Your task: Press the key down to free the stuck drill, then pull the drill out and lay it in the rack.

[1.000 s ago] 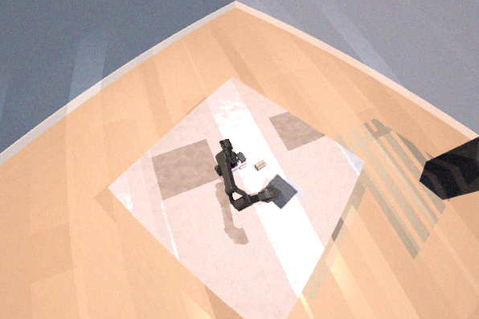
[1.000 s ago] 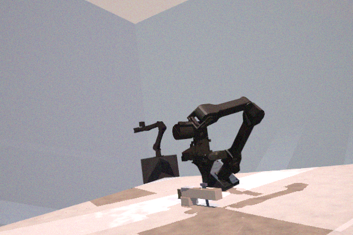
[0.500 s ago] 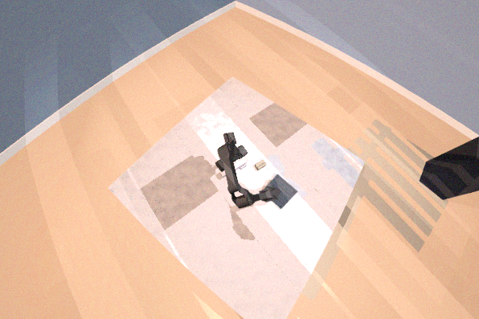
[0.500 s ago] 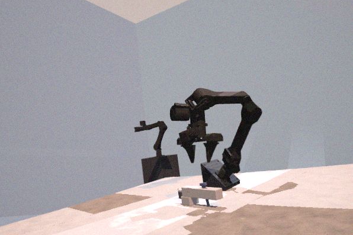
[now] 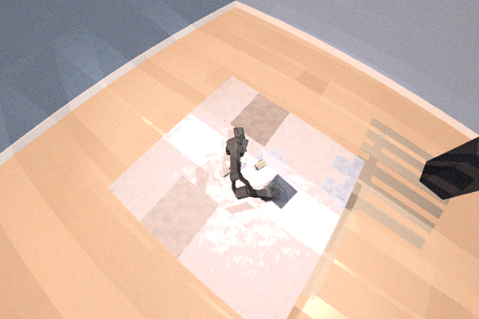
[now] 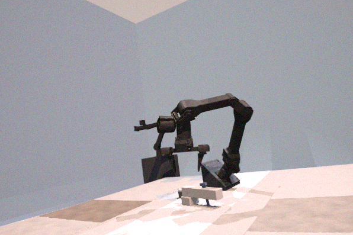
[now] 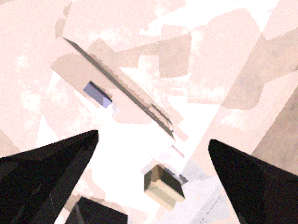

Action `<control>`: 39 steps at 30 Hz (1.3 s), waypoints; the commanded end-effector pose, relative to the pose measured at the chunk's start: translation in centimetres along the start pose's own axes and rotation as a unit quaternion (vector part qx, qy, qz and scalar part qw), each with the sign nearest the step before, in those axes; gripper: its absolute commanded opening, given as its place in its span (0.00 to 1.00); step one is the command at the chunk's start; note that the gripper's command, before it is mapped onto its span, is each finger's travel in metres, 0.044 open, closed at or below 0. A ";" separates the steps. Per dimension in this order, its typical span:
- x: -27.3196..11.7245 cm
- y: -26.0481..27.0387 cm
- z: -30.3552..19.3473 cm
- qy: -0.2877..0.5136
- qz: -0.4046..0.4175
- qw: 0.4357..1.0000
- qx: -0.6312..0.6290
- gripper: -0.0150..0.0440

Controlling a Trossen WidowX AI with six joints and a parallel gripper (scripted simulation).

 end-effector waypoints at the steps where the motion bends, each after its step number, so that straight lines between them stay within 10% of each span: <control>1: 3.8 -3.5 -4.7 0.011 0.022 0.963 -0.267 1.00; 39: 6.7 -4.9 -7.4 0.008 0.034 0.903 -0.428 1.00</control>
Point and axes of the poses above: the point midway between the two fingers, 35 mm back from their tips, its own x axis out along the fingers, its own y axis across the jaws, z = x × y, the point moved 10 cm from there along -x, back along the fingers, and after that the axes turned 8 degrees about -x, right-handed, at the moved point
